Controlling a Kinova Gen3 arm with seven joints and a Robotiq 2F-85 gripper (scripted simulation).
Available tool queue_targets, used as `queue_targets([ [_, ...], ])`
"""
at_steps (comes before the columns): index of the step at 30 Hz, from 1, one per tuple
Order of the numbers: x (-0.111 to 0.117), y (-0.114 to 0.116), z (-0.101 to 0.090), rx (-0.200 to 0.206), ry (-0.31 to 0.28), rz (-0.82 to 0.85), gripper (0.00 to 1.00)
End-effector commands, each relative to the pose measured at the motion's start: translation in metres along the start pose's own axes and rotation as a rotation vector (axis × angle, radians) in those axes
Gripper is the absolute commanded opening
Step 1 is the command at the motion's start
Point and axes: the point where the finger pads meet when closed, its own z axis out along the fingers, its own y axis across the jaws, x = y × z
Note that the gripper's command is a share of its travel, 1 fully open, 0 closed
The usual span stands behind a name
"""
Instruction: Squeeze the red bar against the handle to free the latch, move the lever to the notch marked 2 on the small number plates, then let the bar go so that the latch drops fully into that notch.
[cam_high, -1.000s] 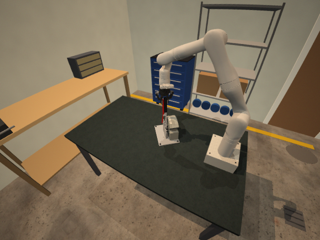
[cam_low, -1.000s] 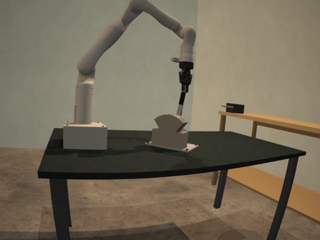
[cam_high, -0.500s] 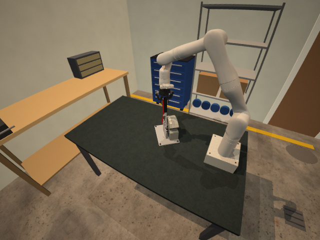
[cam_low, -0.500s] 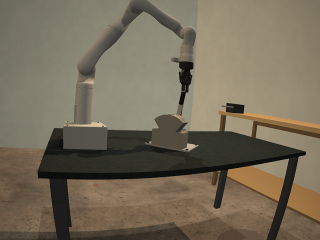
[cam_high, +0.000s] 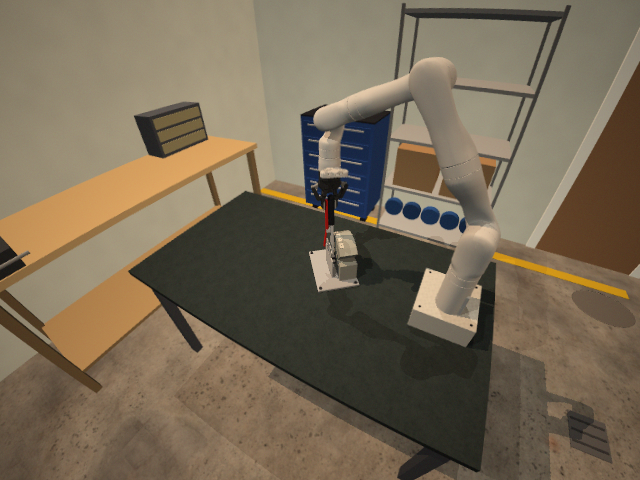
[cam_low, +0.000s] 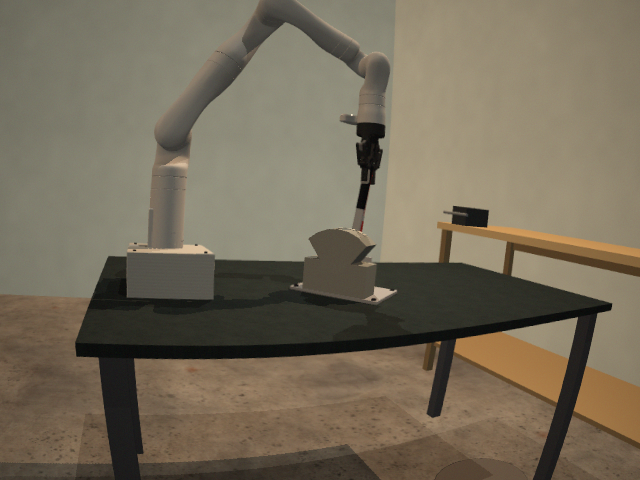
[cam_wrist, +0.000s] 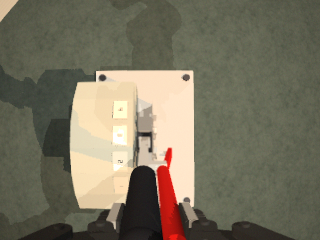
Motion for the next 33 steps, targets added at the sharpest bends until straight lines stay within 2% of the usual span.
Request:
queue_targets([
  [1,0.0074,0.0006,0.0013,0.004,0.014,-0.006,0.0],
  [25,0.0074,0.0006,0.0013,0.004,0.014,-0.006,0.0],
  [26,0.0074,0.0006,0.0013,0.004,0.014,-0.006,0.98],
  [33,0.0074,0.0006,0.0013,0.004,0.014,-0.006,0.98],
])
